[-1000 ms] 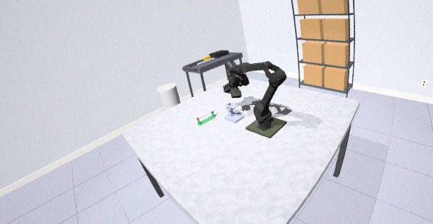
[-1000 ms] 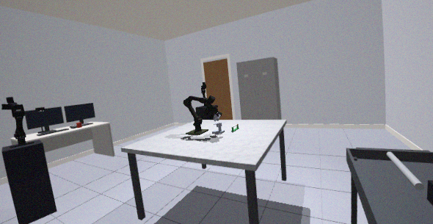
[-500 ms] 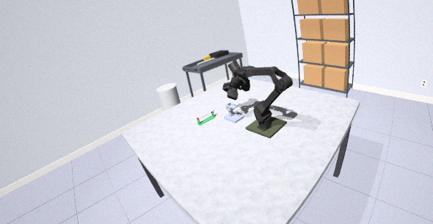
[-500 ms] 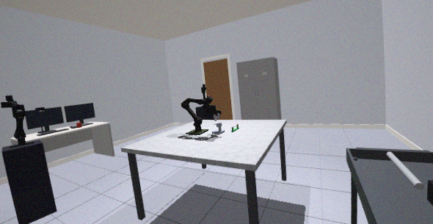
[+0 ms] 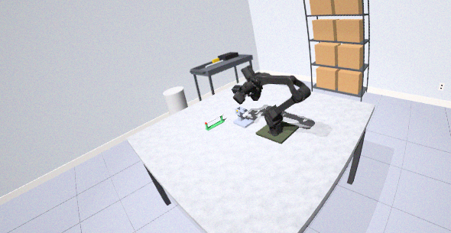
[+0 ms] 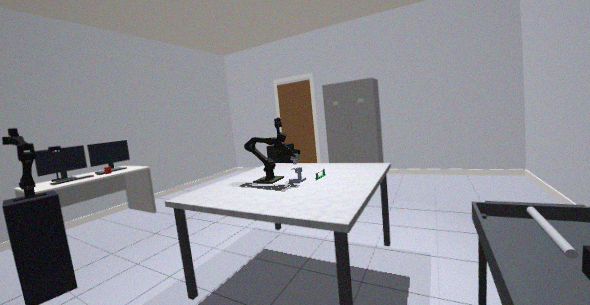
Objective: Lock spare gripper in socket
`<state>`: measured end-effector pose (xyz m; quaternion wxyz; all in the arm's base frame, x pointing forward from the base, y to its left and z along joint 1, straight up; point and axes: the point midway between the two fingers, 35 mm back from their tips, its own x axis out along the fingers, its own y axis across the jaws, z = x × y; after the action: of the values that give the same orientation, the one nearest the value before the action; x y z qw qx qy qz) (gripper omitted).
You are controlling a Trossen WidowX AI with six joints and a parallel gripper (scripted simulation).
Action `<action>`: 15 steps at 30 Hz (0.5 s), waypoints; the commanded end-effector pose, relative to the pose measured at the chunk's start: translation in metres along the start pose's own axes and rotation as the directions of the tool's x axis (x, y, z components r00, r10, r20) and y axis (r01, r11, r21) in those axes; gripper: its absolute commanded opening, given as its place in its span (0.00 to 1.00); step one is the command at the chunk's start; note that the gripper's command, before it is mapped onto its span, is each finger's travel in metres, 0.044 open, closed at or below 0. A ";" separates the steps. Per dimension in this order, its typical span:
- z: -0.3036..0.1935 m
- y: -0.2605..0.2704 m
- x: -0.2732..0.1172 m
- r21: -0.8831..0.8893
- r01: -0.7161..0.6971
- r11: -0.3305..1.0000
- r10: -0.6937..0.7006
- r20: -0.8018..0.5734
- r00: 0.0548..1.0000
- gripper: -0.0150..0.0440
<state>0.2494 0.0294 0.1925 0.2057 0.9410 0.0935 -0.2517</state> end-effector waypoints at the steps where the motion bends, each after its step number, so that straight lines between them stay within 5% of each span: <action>1: -0.004 -0.003 -0.006 0.084 0.010 0.996 -0.006 -0.055 0.998 0.25; 15: -0.003 -0.016 -0.015 0.346 0.088 0.934 -0.032 -0.164 0.986 0.25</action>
<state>0.2349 0.0420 0.1924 0.0347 0.9730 0.0882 -0.2104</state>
